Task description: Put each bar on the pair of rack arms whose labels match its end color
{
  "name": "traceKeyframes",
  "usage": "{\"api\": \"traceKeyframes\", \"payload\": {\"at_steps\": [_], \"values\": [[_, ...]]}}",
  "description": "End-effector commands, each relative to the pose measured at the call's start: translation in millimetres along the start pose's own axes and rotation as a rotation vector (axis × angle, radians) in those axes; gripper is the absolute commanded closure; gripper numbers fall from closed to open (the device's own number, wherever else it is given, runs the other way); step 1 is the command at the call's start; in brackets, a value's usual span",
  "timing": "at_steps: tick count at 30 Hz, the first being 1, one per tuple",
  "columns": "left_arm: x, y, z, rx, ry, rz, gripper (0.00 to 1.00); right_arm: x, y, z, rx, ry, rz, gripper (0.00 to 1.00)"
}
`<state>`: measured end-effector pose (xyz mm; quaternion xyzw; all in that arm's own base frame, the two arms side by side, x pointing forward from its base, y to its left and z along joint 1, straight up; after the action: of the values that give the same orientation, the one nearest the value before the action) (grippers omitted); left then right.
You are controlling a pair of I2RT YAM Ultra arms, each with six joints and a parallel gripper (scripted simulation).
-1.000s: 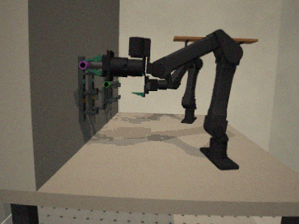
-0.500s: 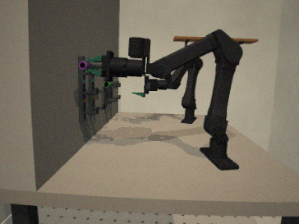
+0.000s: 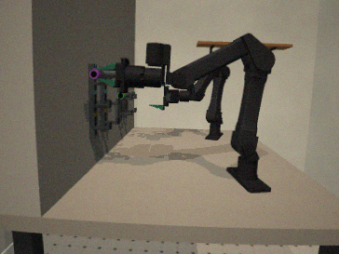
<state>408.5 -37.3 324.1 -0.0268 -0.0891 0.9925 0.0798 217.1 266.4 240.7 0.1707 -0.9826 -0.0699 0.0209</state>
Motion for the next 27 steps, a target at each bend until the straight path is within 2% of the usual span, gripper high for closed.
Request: {"api": "traceKeyframes", "payload": {"at_steps": [1, 27], "values": [[0.1, -0.8, -4.1, 0.024, 0.000, 0.000, 1.00, 1.2, -3.6, -7.7, -0.029, -0.019, -0.001, 0.00], [-0.1, -0.3, -6.6, 0.025, -0.003, -0.001, 1.00, 1.2, -3.6, -7.7, -0.029, -0.019, -0.001, 0.00]]}}
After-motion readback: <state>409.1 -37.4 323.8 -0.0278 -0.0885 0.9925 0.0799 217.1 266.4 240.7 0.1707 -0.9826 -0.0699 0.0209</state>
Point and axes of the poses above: on each arm, the point where the finger pads meet when closed, its own x axis back along the fingers, its own z axis across the jaws, y = z × x, the point moved 7 cm from there along x, back along the fingers, and after that the axes turned 10 degrees about -x, right-handed, at the moved point
